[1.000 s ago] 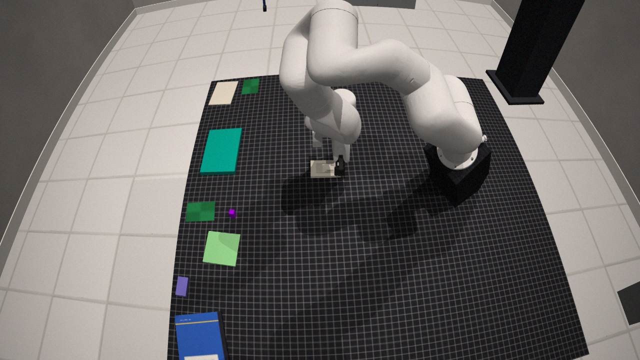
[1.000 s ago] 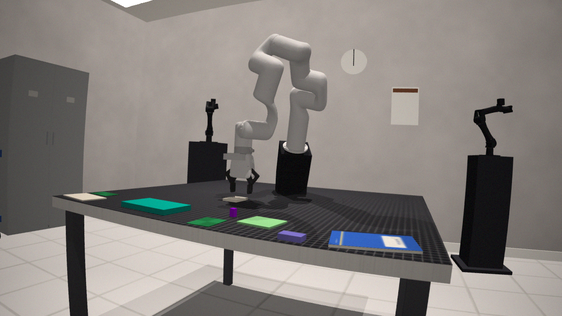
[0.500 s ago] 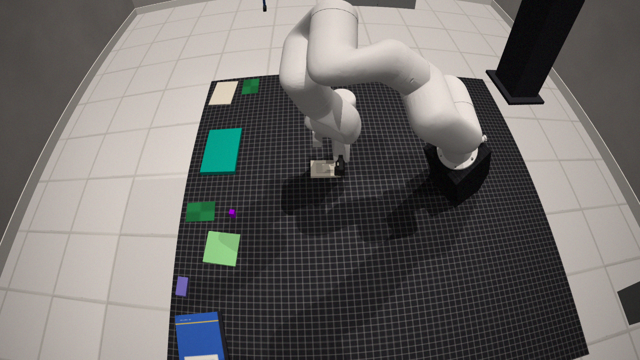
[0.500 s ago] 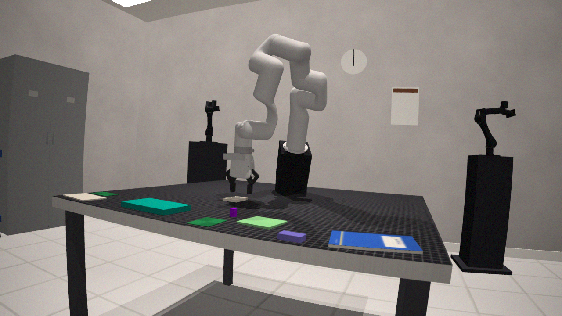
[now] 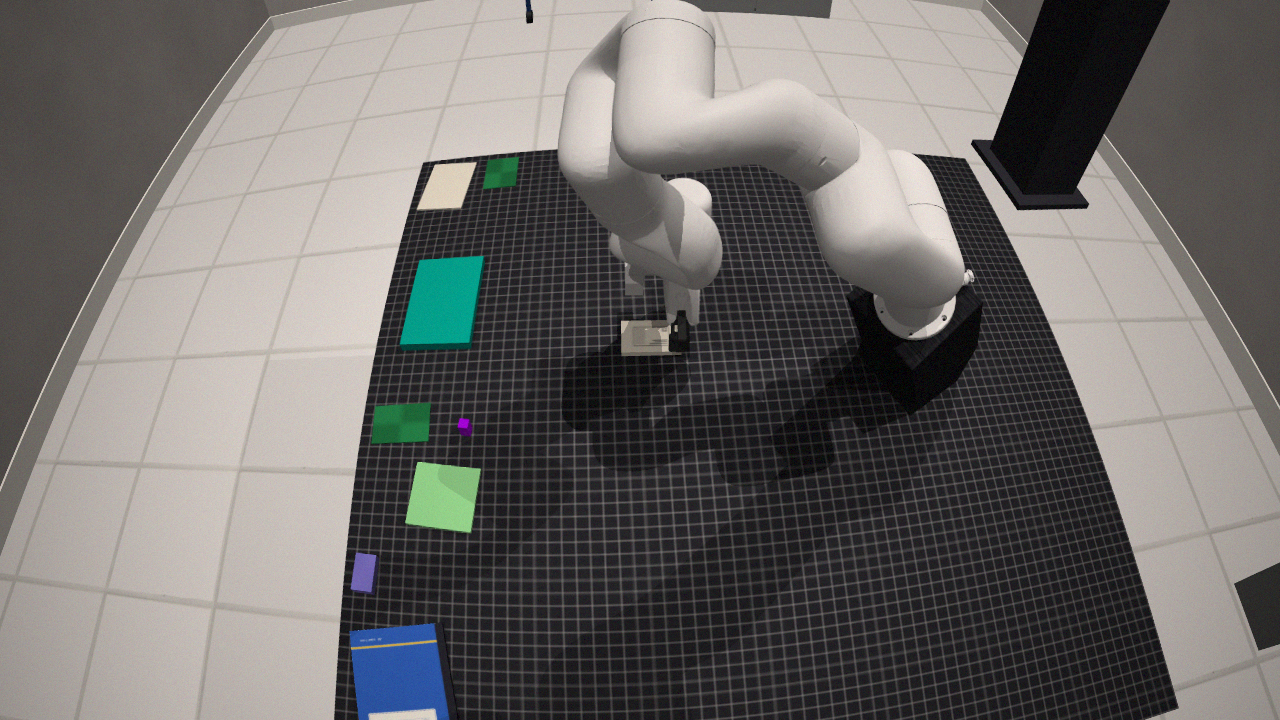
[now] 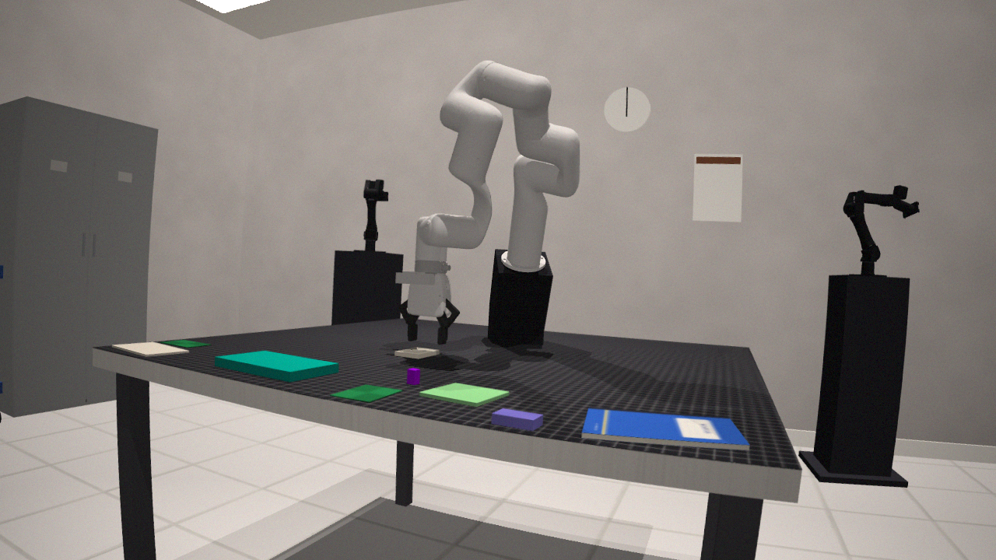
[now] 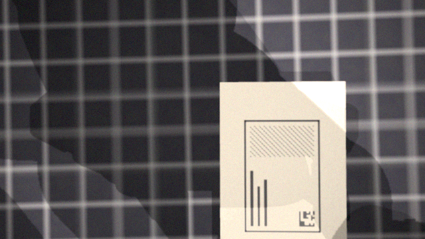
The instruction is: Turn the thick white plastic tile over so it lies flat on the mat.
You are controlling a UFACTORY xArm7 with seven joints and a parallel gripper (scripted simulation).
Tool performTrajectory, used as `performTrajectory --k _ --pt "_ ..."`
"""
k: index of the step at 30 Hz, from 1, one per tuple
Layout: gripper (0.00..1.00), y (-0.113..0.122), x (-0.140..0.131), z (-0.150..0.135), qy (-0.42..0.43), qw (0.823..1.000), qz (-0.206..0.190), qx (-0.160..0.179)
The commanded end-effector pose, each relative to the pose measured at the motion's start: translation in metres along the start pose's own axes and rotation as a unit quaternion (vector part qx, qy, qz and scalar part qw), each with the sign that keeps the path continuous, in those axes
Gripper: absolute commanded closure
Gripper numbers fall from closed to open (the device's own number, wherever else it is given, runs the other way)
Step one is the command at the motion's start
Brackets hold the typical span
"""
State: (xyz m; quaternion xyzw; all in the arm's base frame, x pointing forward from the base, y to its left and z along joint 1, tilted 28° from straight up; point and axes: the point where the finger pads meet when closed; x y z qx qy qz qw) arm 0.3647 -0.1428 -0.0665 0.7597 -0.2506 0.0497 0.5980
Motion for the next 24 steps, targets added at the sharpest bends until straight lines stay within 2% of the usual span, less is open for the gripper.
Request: performTrajectory --k 1,24 --pt "0.13 -0.0008 0.0006 0.0007 0.000 1.000 0.001 -0.001" --pt "0.13 -0.0099 0.0006 0.0007 0.000 1.000 0.001 -0.001"
Point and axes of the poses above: the point where the finger pads meet when closed, its own y axis back along the fingers, its own z axis across the jaws, x = y × z, and after that the axes turned 7 degrees about -y, right-handed
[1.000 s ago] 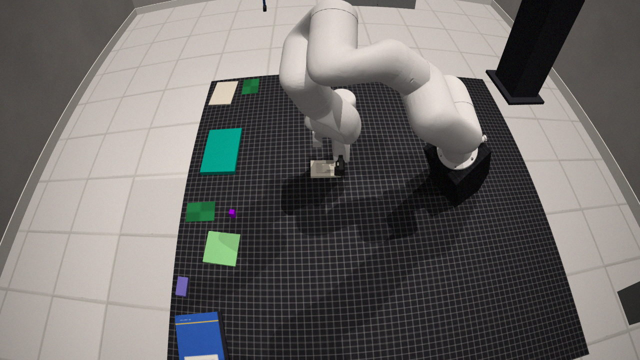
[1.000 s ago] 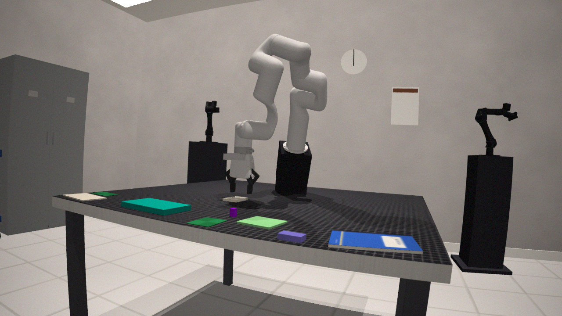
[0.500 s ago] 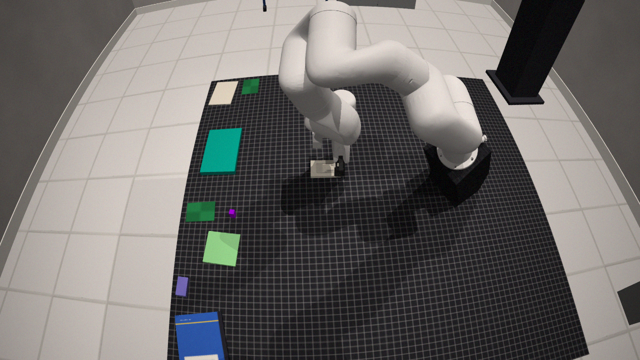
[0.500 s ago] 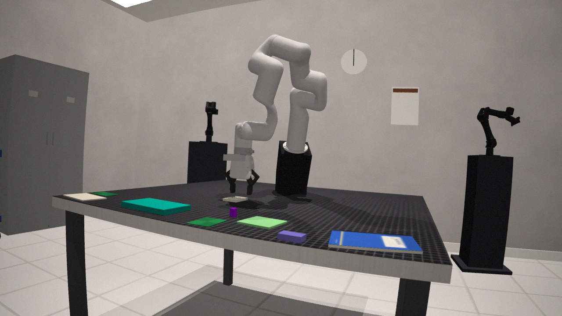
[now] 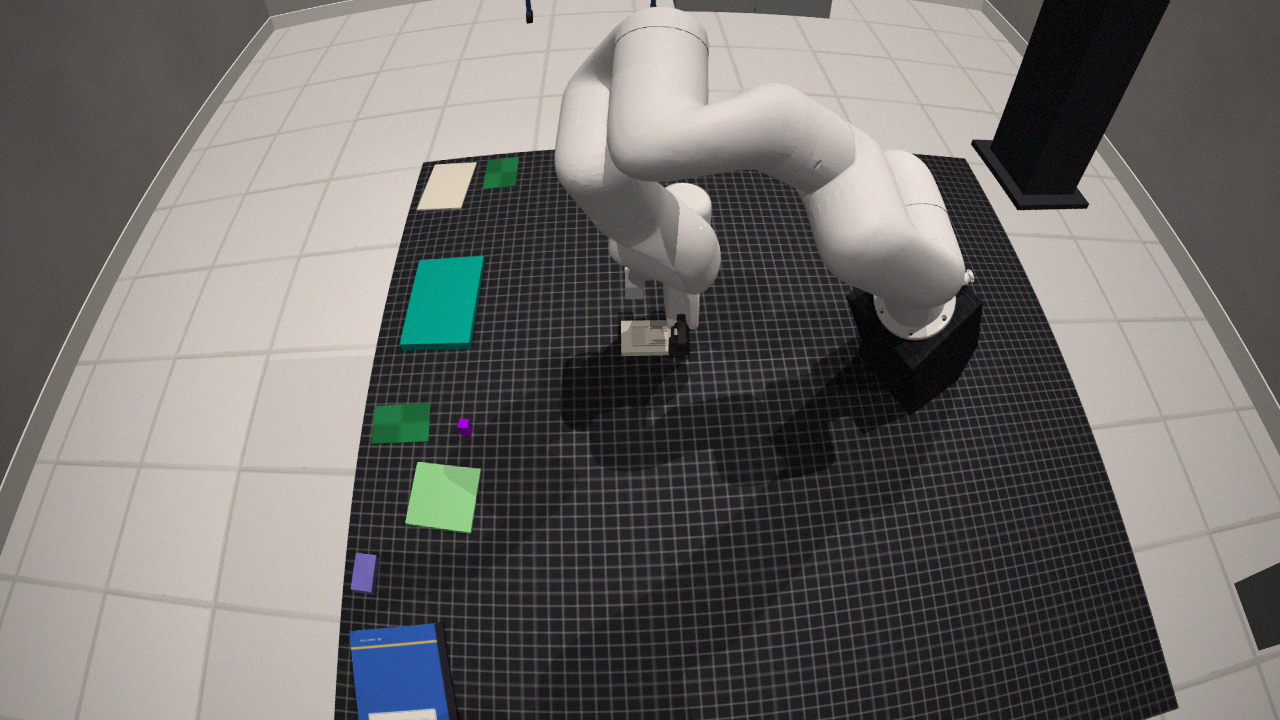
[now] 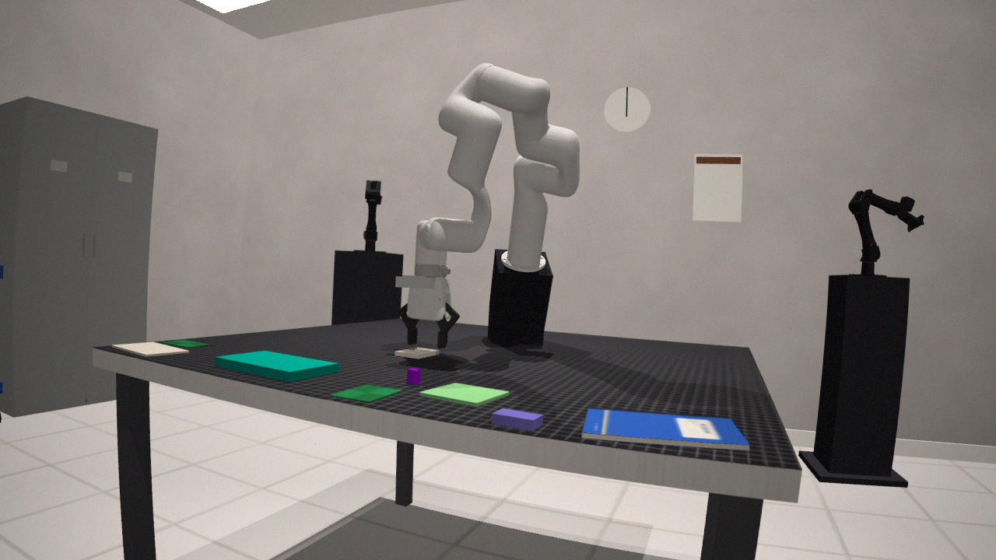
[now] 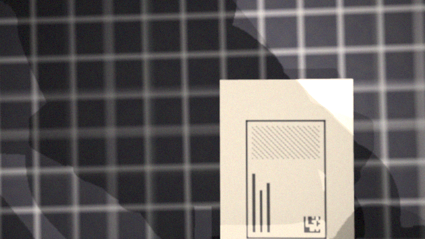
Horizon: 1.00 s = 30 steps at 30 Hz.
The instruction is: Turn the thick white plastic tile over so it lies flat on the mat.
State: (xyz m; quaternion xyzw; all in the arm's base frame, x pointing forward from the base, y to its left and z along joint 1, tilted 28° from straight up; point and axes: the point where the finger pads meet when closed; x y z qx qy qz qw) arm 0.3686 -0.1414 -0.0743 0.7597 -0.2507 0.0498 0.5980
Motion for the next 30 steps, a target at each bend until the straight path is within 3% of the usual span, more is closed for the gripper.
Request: performTrajectory --k 1,30 --pt "0.13 -0.0015 0.0006 0.0007 0.000 1.000 0.001 -0.001" --pt "0.13 -0.0059 0.0006 0.0007 0.000 1.000 0.001 -0.001"
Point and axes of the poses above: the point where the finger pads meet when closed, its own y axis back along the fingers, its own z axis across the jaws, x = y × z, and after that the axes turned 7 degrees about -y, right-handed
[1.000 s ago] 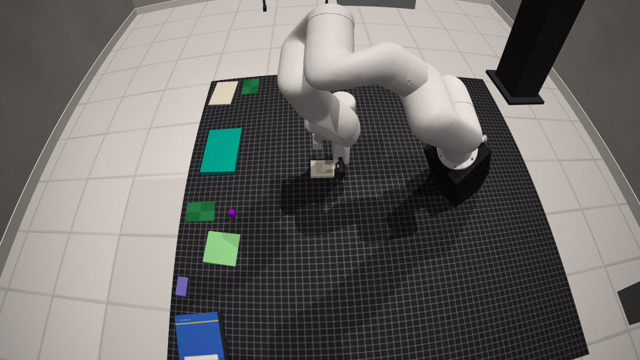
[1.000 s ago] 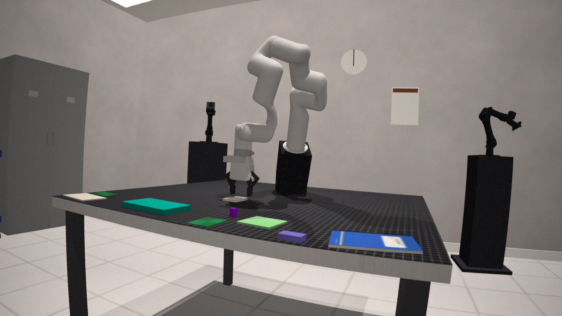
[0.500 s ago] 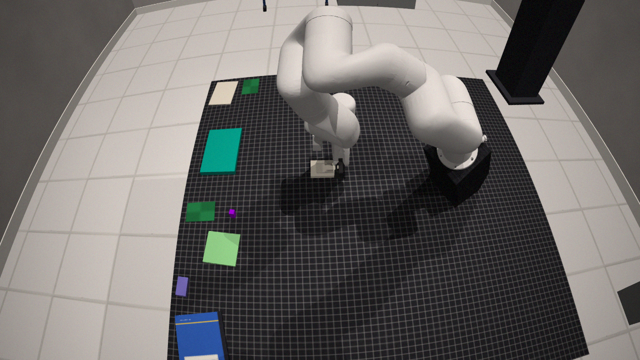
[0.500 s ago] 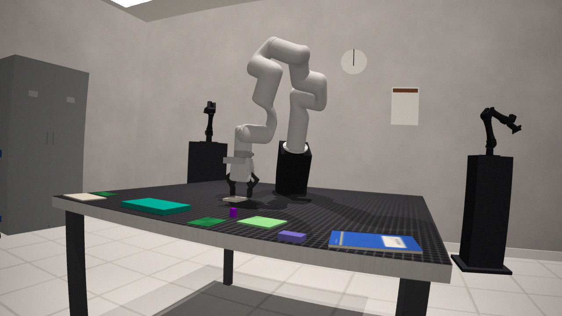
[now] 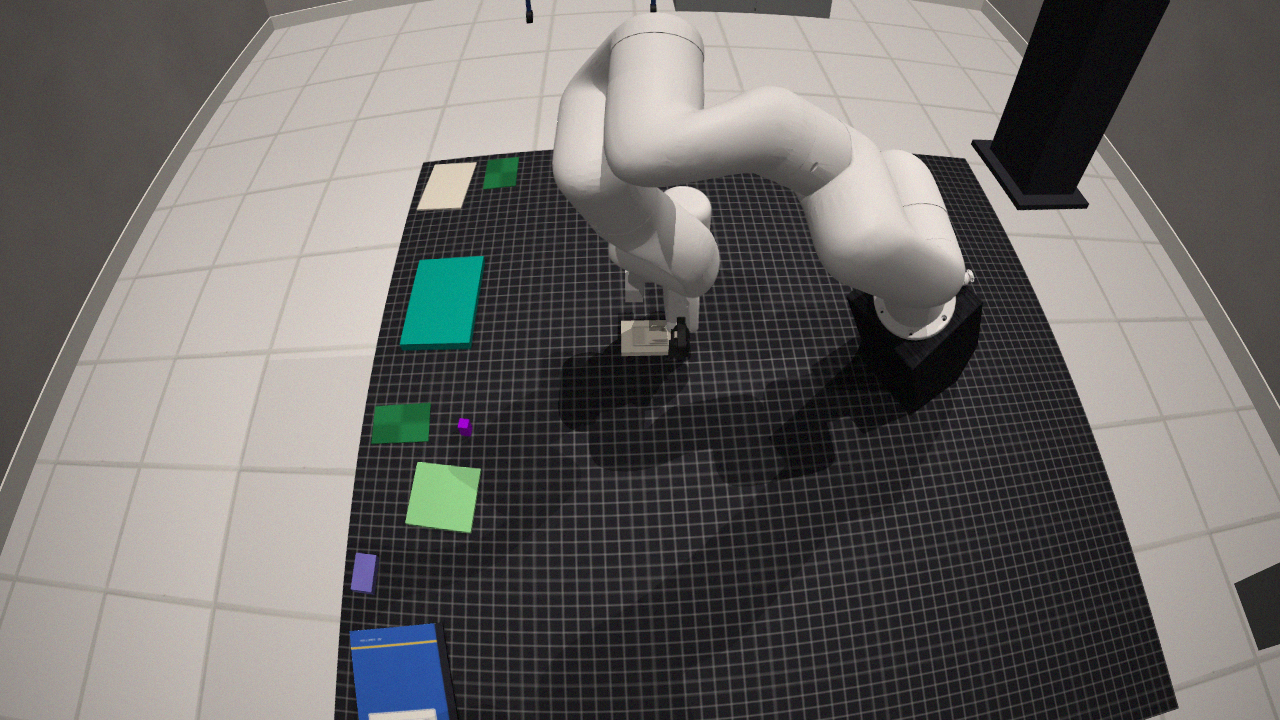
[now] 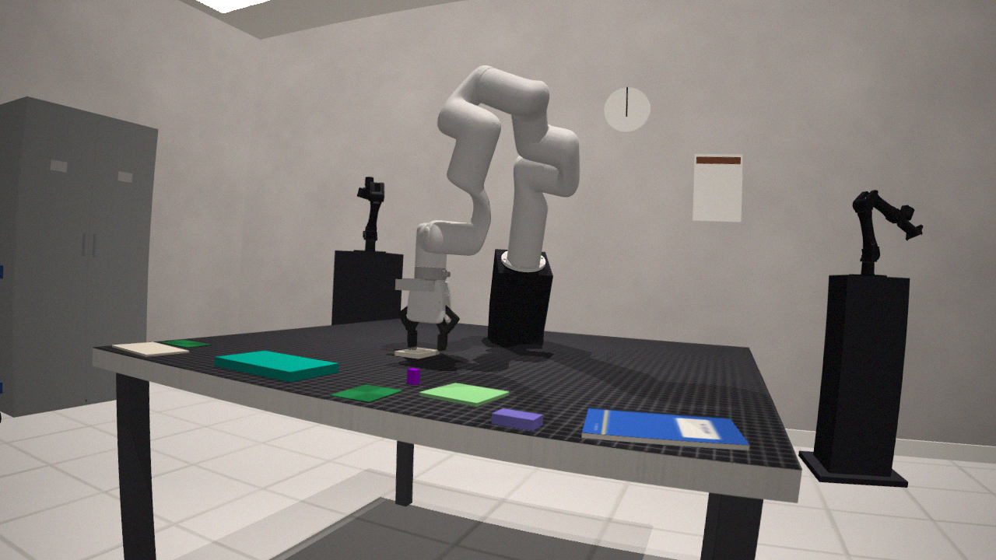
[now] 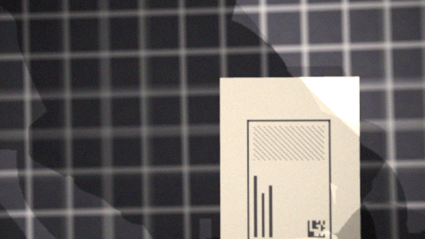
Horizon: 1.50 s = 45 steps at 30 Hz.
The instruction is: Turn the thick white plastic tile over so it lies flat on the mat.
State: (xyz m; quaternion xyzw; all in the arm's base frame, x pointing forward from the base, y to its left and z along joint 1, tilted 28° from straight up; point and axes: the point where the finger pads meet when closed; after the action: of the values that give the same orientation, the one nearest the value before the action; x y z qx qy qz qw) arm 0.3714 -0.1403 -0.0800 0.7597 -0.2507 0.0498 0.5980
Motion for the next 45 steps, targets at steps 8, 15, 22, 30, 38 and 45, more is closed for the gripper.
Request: performTrajectory --k 8,15,22,30,38,45 --pt "0.13 0.0005 0.0006 0.0007 0.000 1.000 0.001 -0.001" --pt "0.13 0.0004 0.0006 0.0007 0.000 1.000 0.001 -0.001" --pt "0.13 0.0000 0.0006 0.0007 0.000 1.000 0.001 -0.001" --pt "0.13 -0.0011 0.0006 0.0007 0.000 1.000 0.001 -0.001" --pt "0.13 -0.0023 0.0006 0.0007 0.000 1.000 0.001 -0.001" --pt "0.13 -0.0037 0.0006 0.0007 0.000 1.000 0.001 -0.001"
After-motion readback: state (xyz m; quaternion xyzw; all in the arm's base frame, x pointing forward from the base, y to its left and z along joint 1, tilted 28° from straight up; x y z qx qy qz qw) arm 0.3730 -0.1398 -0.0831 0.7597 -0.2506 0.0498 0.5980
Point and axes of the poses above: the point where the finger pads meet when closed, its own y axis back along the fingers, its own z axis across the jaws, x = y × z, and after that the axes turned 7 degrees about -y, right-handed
